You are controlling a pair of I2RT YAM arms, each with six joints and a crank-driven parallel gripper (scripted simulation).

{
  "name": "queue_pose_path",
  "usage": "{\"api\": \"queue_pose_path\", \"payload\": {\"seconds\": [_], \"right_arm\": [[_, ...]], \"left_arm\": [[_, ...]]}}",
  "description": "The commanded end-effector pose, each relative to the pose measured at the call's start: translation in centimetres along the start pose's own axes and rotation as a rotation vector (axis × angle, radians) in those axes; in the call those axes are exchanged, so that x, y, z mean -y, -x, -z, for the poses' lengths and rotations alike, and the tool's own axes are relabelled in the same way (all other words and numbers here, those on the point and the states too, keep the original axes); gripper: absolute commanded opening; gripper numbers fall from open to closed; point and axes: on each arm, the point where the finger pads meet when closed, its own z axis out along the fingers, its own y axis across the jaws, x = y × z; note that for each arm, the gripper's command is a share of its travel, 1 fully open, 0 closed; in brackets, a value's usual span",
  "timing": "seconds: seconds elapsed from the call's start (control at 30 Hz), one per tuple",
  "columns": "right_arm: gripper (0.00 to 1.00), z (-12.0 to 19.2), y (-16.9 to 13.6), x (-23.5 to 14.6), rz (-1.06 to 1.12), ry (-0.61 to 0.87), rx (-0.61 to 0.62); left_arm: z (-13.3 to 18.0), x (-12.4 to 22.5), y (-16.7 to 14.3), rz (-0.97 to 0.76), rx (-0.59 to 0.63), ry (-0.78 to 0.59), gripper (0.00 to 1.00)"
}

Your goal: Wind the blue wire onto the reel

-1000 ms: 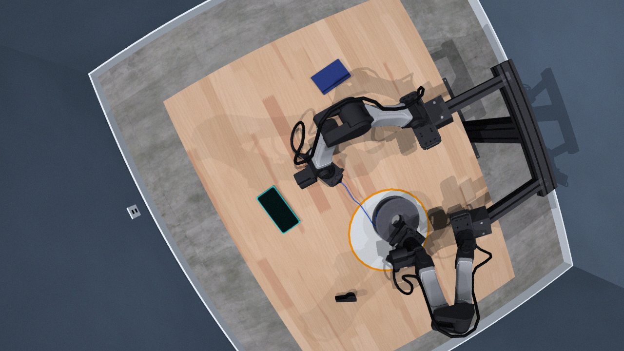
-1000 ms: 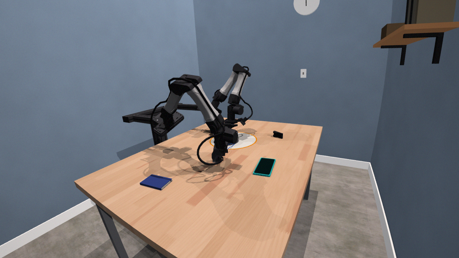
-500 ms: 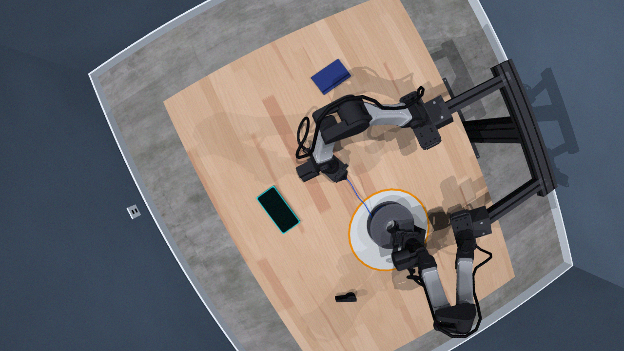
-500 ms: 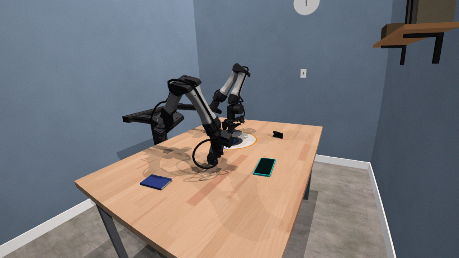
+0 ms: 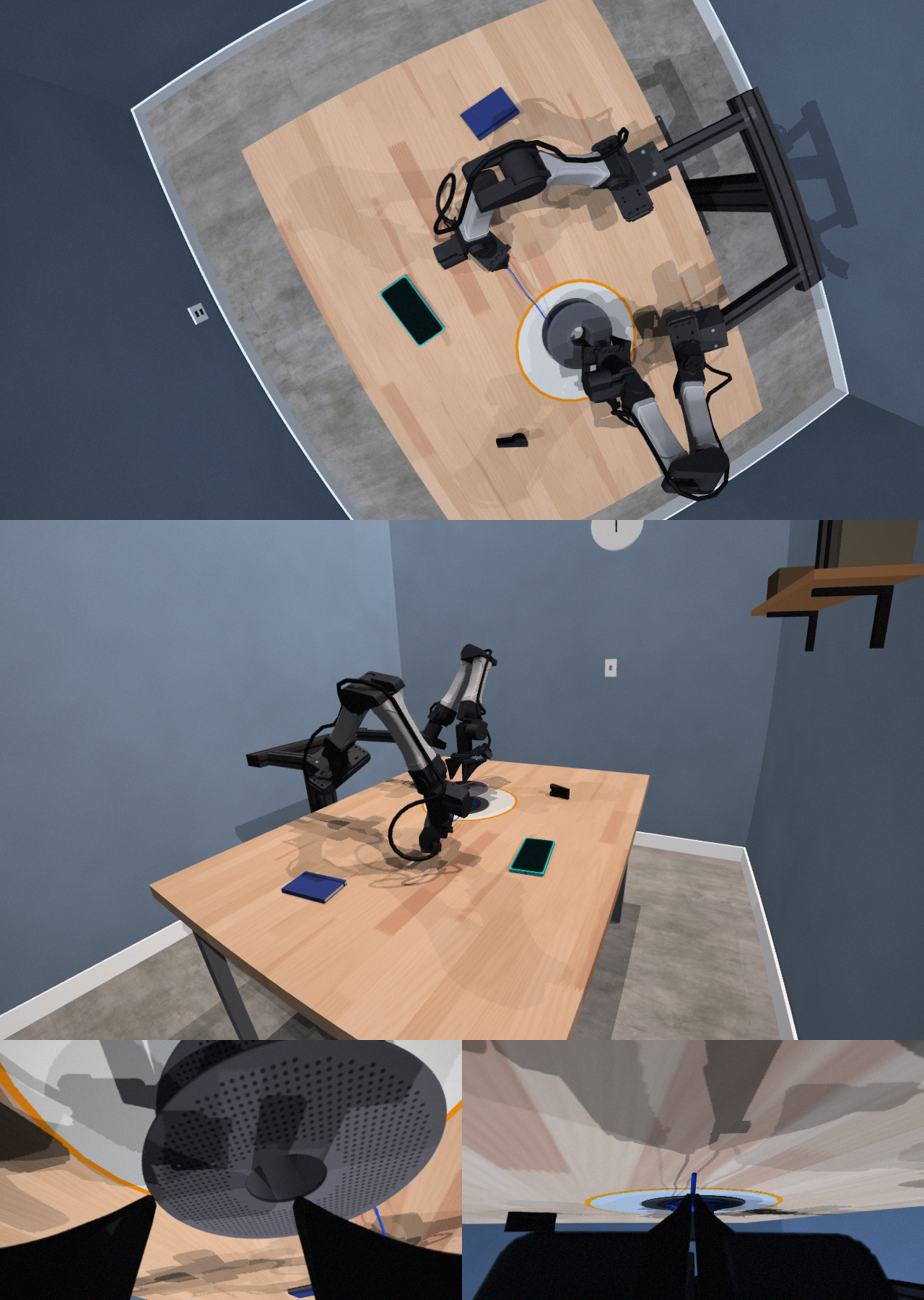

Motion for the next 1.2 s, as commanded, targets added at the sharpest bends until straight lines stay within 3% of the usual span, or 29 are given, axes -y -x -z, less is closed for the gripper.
{"api": "queue_pose_path", "payload": {"seconds": [0.0,0.03,0.23,0.43,0.6,0.67,0.7,0.87,1.17], "right_arm": [[0.00,1.3,0.4,-0.6,-0.010,0.028,-0.001],[0.00,1.3,0.4,-0.5,-0.010,0.028,-0.001],[0.00,1.3,0.3,-0.3,-0.006,0.028,0.000],[0.00,1.3,0.3,-0.3,-0.010,0.028,-0.001],[0.00,1.4,0.4,-0.4,-0.009,0.028,-0.001],[0.00,1.4,0.4,-0.4,-0.009,0.028,-0.001],[0.00,1.4,0.4,-0.4,-0.009,0.028,-0.001],[0.00,1.5,0.5,-0.6,-0.009,0.028,-0.001],[0.00,1.6,0.6,-0.9,-0.006,0.028,0.000]], "left_arm": [[1.9,-1.4,0.3,0.012,0.018,0.057,0.97],[1.9,-1.9,-0.8,0.011,0.018,0.057,0.97],[1.3,-1.3,-0.1,-0.069,0.015,0.058,0.97],[0.5,1.1,1.7,-0.523,0.002,0.060,0.97],[0.2,2.7,3.1,-0.776,0.012,0.046,0.97],[0.2,2.7,3.1,-0.776,0.012,0.046,0.97],[0.2,3.0,3.1,-0.909,0.013,0.042,0.97],[0.1,4.8,5.0,-1.191,0.009,0.046,0.97],[0.2,5.2,5.1,-1.671,-0.029,0.056,0.97]]}}
